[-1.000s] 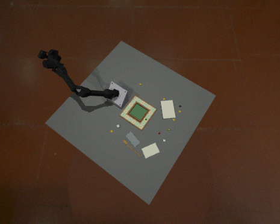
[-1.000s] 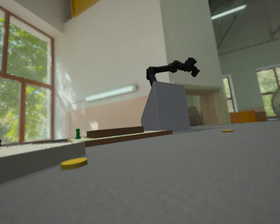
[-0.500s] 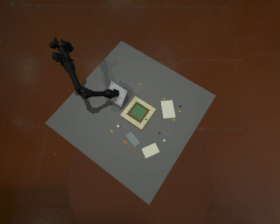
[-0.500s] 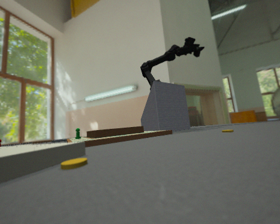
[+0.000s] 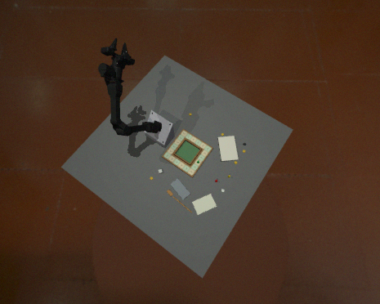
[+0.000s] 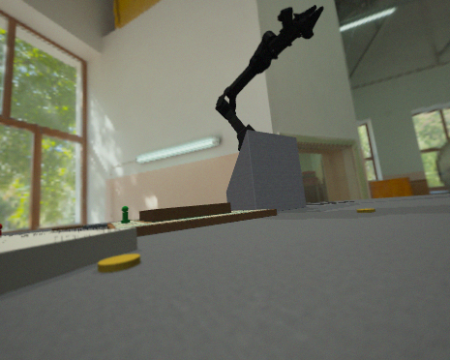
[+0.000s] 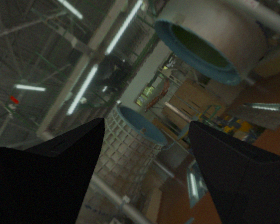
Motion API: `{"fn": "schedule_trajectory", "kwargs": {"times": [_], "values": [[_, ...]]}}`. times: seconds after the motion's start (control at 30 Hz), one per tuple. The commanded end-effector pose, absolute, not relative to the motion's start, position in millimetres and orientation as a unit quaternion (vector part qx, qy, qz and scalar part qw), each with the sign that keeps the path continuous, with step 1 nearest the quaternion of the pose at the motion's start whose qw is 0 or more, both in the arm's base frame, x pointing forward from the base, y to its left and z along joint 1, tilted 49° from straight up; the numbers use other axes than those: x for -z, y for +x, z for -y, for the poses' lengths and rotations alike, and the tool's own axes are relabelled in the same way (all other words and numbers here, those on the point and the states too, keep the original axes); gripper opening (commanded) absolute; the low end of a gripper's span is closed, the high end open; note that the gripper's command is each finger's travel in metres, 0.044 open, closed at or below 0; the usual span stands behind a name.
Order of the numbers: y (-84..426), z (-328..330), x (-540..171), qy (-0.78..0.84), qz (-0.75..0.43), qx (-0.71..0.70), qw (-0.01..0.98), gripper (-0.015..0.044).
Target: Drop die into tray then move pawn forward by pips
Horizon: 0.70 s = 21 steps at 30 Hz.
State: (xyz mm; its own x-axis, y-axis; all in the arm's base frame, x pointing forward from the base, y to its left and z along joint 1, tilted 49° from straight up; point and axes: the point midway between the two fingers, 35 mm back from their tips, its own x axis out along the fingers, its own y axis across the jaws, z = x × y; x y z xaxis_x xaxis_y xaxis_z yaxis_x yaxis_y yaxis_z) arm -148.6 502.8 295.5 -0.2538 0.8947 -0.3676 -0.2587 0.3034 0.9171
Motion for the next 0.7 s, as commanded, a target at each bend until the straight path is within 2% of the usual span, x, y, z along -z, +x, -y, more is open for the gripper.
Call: {"fn": "schedule_trajectory", "kwargs": {"times": [0.0,0.33,0.67], "values": [[-82,-507,-286,0.277,-0.556,-0.494,0.608,0.0275],[93,-478,-261,0.276,-0.466,-0.381,0.749,0.0275],[246,-385,-238,0.243,-0.39,-0.23,0.858,0.0275]]}}
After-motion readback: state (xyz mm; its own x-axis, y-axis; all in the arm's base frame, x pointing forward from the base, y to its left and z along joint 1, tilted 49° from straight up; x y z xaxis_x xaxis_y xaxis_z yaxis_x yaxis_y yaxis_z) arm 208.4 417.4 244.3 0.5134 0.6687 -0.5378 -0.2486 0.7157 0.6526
